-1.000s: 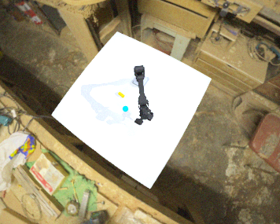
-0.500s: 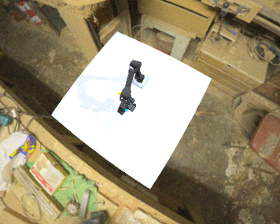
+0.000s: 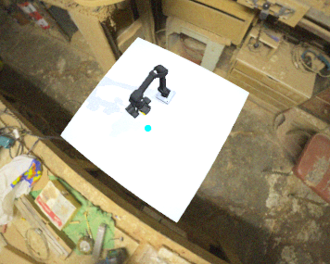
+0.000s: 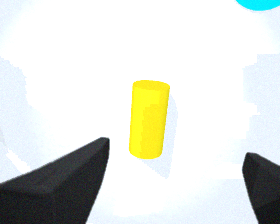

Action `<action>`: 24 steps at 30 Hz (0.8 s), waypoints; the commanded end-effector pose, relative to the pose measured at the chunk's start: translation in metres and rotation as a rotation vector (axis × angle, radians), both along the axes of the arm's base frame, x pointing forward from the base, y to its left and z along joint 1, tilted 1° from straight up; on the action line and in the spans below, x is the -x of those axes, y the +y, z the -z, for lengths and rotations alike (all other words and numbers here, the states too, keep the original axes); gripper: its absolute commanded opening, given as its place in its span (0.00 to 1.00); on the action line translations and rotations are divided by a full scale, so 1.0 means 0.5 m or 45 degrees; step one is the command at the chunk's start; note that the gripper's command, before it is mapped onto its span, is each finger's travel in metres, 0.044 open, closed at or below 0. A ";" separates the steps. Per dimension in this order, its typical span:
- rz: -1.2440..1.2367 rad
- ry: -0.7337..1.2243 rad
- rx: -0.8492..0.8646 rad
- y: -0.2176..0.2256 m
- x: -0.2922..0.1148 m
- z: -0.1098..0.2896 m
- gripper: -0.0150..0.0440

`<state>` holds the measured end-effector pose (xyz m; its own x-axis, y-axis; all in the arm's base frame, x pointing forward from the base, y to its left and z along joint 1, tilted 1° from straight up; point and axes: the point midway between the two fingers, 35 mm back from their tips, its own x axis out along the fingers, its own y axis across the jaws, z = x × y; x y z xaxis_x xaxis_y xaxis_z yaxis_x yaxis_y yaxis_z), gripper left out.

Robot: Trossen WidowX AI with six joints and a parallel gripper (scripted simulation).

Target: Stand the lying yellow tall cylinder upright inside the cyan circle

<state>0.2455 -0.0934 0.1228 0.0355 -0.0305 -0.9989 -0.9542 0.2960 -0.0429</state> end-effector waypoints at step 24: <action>-0.001 0.027 -0.023 -0.013 0.028 0.213 0.47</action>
